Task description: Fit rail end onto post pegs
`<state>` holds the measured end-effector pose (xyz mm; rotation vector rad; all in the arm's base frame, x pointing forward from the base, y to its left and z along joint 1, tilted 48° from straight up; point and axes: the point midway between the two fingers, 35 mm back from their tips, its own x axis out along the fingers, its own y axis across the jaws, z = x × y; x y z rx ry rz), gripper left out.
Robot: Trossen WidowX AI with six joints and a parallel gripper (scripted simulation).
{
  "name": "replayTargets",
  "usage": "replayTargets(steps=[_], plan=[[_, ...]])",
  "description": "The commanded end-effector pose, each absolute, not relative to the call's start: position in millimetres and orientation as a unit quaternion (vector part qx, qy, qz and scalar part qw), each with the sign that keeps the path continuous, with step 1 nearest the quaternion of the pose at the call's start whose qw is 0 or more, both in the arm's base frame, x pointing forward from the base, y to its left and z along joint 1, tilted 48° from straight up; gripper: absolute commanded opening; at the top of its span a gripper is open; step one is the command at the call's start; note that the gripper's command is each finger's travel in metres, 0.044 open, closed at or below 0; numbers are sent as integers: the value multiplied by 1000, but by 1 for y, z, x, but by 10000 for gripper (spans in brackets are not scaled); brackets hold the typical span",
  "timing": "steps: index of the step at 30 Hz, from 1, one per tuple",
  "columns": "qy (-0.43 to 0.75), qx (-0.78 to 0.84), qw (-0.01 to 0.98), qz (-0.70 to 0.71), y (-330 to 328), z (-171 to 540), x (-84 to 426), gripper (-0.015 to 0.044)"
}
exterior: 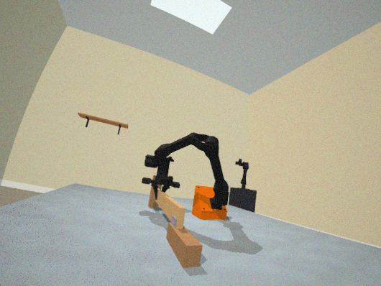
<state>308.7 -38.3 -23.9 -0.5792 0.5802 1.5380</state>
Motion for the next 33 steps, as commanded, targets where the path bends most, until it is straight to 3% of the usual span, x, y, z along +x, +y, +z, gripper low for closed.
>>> replayTargets(steps=[1,33], plan=[[254,-257,646,673,-42,-25,310,0],[254,-258,646,672,-48,-31,310,0]])
